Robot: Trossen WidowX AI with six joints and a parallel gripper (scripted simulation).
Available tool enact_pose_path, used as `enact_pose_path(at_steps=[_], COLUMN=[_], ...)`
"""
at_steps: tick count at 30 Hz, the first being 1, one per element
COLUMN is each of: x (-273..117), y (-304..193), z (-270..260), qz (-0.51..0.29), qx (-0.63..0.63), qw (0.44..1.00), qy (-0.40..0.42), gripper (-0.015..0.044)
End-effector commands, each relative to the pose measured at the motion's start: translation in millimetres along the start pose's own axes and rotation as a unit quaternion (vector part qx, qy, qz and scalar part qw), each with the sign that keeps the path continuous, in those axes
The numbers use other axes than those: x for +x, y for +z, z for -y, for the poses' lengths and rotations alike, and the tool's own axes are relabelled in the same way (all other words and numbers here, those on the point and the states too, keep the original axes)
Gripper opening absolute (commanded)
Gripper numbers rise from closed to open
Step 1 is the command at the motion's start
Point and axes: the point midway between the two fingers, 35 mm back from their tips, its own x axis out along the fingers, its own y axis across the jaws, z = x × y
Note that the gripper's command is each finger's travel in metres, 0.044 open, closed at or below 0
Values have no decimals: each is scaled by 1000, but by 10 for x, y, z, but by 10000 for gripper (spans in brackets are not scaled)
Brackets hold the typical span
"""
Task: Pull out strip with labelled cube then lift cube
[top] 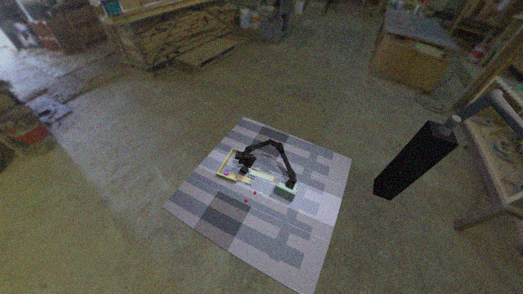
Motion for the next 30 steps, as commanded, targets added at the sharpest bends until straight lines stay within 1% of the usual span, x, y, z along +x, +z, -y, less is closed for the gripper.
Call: enact_pose_path(at_steps=[1,12,16,23,27,30], x=[71,208,186,186,160,57], y=[-12,-22,-13,-13,-41,-166], z=[-5,1,9,9,6,-6], qz=[0,0,-1,-1,-1,-1], qx=[-5,-5,0,0,0,-2], qw=[1000,1000,1000,1000,1000,1000], qy=[-3,-3,-1,-1,-1,-1], gripper=[250,250,145,98,0,0])
